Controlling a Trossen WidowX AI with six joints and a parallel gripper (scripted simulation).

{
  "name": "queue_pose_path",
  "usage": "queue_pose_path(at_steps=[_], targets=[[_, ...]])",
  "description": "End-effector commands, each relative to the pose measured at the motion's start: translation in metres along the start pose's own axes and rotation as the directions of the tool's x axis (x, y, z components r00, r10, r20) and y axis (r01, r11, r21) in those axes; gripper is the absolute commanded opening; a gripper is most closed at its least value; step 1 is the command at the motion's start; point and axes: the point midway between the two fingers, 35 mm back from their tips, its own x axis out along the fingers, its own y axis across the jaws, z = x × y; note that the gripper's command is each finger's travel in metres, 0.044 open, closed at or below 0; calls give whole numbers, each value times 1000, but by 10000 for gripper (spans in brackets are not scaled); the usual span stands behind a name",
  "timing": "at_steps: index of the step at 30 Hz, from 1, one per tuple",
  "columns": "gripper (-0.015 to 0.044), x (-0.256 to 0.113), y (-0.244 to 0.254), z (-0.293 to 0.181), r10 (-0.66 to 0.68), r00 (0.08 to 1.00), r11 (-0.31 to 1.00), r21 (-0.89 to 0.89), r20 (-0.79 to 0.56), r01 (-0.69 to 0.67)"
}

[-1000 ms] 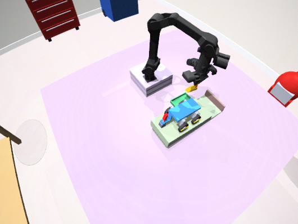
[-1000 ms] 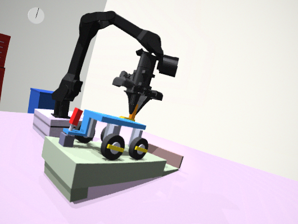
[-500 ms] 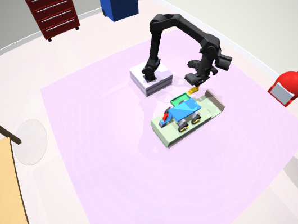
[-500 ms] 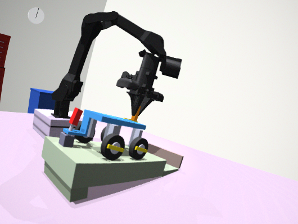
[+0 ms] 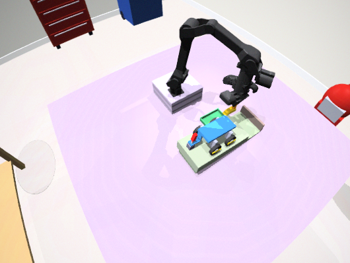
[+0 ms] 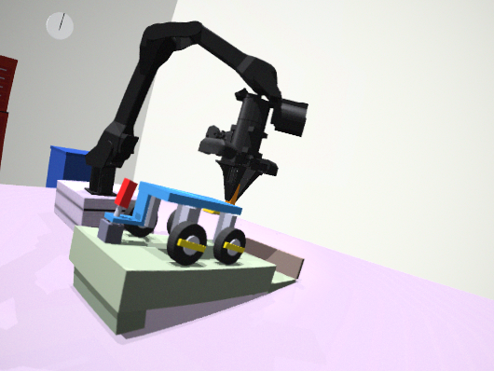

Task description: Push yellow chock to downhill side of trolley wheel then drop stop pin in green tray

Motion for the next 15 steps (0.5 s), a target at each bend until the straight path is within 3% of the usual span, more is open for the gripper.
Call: queue_pose_path(at_steps=[1, 15], targets=[[0, 12, 1, 0, 9, 1000, 1000, -4, 7, -9], [0, 43, 1, -1, 9, 1000, 1000, -4, 7, -9]])
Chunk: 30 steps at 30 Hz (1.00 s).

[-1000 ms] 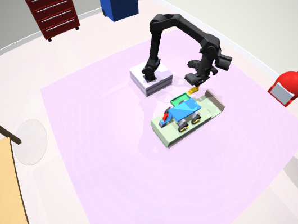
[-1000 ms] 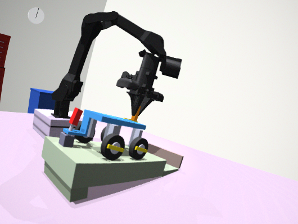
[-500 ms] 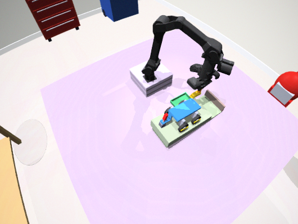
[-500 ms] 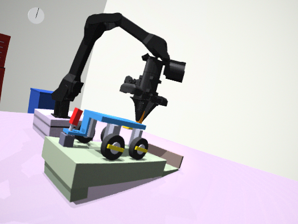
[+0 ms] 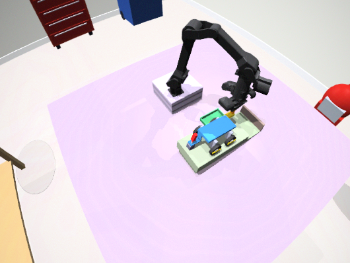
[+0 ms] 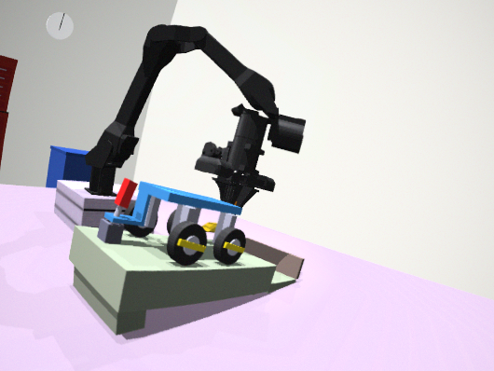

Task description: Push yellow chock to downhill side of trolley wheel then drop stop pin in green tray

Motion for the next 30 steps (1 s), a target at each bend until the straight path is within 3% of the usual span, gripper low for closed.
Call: queue_pose_path(at_steps=[1, 30], targets=[[0, 12, 2, 2, 8, 1000, 1000, -3, 5, -8], [0, 16, 20, 0, 9, 1000, 1000, -3, 5, -9]])
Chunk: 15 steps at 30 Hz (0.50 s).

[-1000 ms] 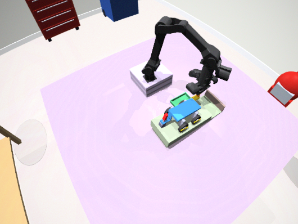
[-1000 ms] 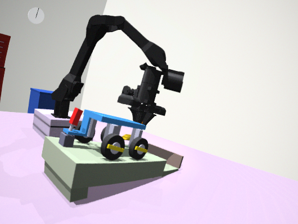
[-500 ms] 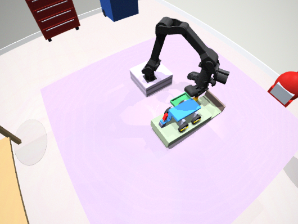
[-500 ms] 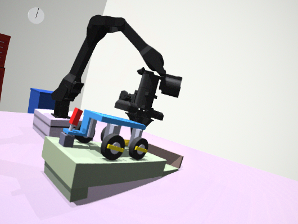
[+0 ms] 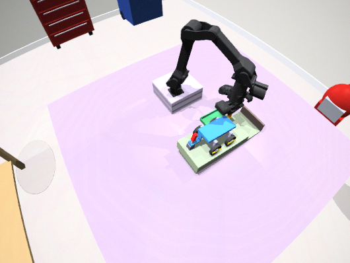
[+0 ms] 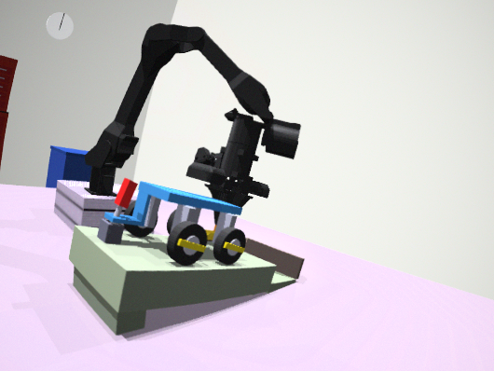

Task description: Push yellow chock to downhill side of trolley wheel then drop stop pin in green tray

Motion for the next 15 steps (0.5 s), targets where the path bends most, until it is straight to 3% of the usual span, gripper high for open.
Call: queue_pose_path(at_steps=[1, 15], targets=[[0, 0, 5, 0, 6, 1000, 1000, -1, 3, -6], [0, -1, 16, -1, 7, 1000, 1000, -1, 3, -7]])
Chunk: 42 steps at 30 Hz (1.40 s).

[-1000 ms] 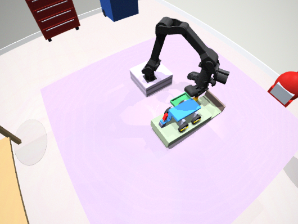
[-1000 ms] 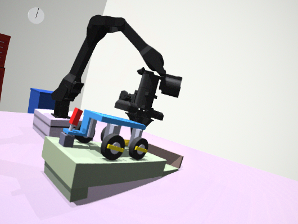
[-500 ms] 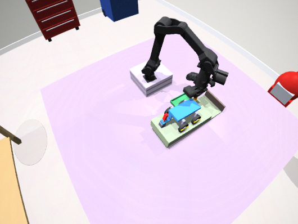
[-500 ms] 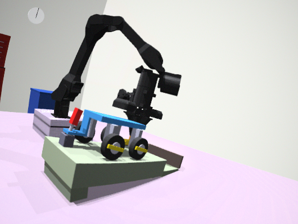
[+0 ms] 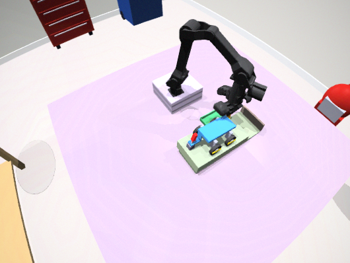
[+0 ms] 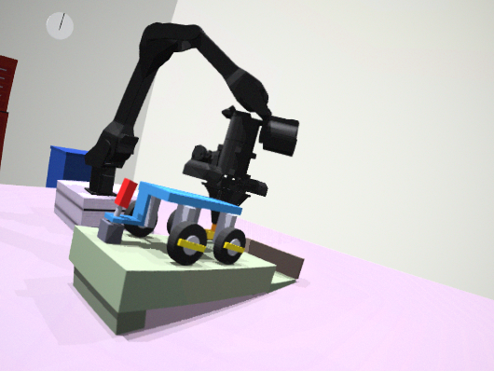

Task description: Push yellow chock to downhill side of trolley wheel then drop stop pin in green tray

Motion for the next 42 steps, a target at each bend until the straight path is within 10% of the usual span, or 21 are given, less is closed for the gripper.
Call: queue_pose_path(at_steps=[1, 16, 24, 42], targets=[[0, 0, 5, 0, 6, 1000, 1000, -1, 4, -6], [0, -1, 5, -1, -1, 1000, 1000, -1, 0, 1], [190, -1, 5, -1, -1, 1000, 1000, -1, 0, 1], [190, -51, 4, 0, 6, 1000, 1000, -1, 3, -6]])
